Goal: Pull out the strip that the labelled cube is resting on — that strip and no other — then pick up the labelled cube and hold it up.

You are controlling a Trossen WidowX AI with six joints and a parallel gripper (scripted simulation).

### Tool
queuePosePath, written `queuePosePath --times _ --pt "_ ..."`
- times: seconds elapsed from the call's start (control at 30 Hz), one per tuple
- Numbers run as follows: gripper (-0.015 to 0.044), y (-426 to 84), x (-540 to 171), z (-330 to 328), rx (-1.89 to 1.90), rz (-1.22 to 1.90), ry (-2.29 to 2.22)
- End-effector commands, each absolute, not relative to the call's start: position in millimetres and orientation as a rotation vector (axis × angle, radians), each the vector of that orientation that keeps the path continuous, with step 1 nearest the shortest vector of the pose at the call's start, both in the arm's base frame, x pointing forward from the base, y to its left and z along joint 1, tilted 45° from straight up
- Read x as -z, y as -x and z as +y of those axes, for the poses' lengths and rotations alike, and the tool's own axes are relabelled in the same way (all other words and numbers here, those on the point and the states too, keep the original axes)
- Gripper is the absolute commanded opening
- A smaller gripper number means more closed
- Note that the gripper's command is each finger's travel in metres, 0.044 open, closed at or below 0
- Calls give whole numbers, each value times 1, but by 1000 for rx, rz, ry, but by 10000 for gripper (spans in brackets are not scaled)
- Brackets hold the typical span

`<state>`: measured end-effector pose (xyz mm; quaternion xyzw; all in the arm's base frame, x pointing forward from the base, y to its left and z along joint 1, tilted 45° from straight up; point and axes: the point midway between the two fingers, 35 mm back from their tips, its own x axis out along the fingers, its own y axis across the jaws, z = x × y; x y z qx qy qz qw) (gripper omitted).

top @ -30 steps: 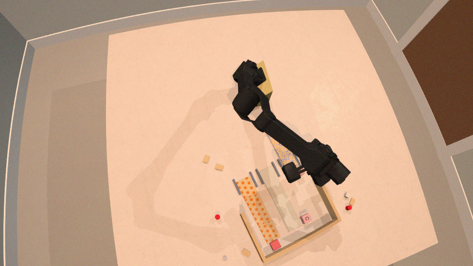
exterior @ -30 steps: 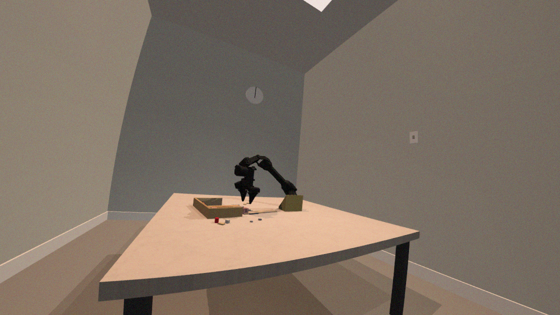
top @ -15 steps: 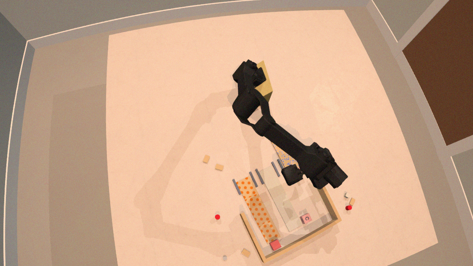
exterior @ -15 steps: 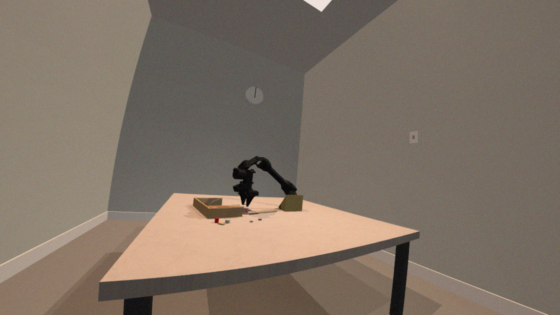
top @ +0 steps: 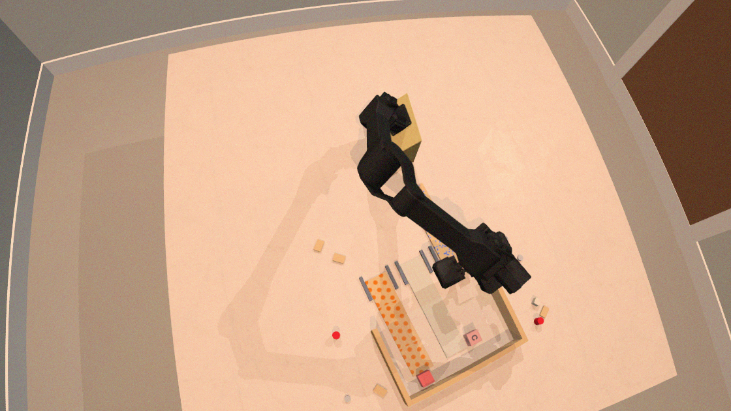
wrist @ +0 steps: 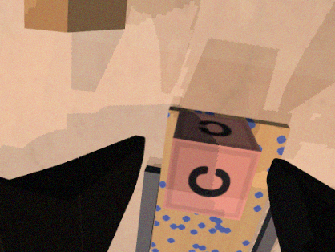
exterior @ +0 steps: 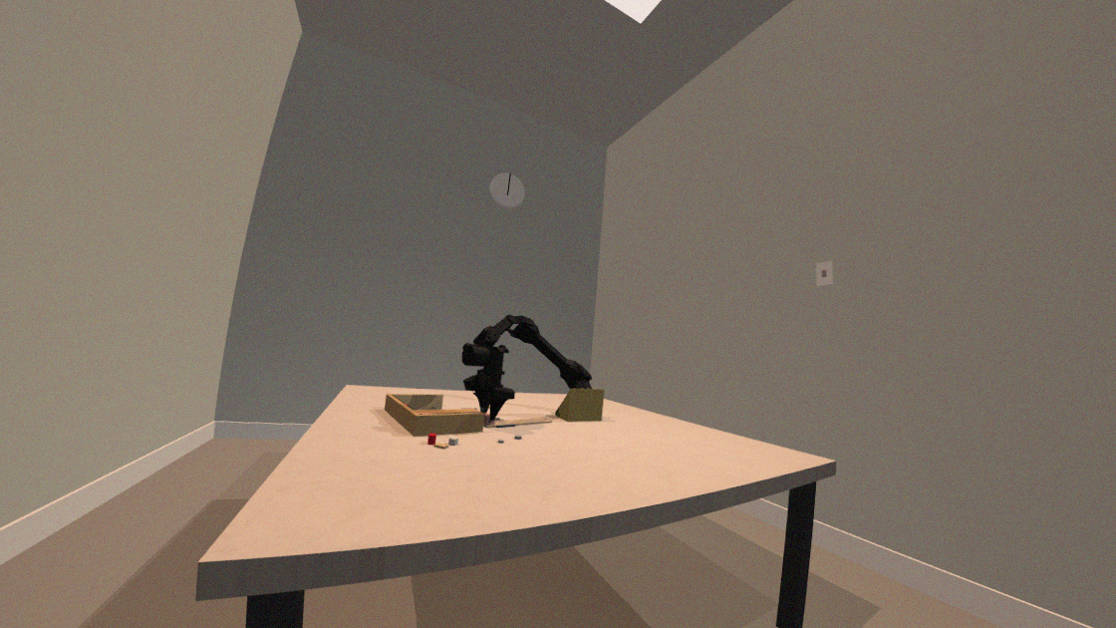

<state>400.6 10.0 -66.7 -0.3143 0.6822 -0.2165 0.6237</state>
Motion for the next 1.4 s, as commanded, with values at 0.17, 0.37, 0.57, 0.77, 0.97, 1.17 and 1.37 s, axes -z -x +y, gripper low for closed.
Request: queuePosePath --times 0.17,0.37,0.57,0.77,0.97,1.17,1.37 --pt "250 -397 75 0 500 1574 733" --pt "198 -399 74 2 500 1570 722" --pt "118 -399 74 2 500 1570 722" --pt "20 -399 74 2 500 1570 722" --pt "0 -388 68 7 497 1573 718" --pt "0 -365 53 19 496 1576 724" --pt "0 -341 39 28 497 1578 732"
